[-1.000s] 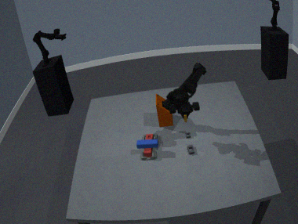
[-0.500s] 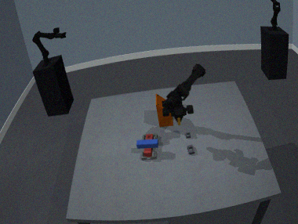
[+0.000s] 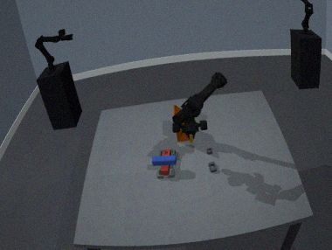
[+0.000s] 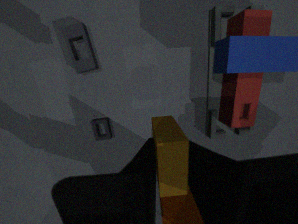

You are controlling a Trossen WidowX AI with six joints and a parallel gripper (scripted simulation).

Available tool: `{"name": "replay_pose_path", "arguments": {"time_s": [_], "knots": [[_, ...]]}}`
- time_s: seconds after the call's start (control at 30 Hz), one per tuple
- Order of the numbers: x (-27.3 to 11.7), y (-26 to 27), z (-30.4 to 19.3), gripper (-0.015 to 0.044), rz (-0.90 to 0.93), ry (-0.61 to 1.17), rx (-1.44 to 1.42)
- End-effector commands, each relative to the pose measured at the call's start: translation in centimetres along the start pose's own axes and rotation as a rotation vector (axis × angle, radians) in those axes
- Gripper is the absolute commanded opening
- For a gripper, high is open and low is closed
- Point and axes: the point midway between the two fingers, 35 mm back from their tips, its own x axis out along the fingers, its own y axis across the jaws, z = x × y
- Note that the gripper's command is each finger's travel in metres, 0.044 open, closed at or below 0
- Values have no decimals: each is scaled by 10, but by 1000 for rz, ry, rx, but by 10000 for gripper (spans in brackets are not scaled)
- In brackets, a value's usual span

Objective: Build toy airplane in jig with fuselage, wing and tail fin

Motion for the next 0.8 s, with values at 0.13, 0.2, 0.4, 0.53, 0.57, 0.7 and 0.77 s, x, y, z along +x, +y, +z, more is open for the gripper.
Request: {"name": "replay_pose_path", "arguments": {"time_s": [0.13,0.2,0.4,0.53,0.57,0.7,0.77], "knots": [[5,-28,2,0,5,-5,19],[6,-34,2,0,6,-6,23],[10,-53,2,0,4,-5,29],[13,-66,2,0,2,-2,32],[14,-69,2,0,1,-2,32],[17,-81,1,0,0,0,33],[19,-88,0,0,-1,1,33]]}}
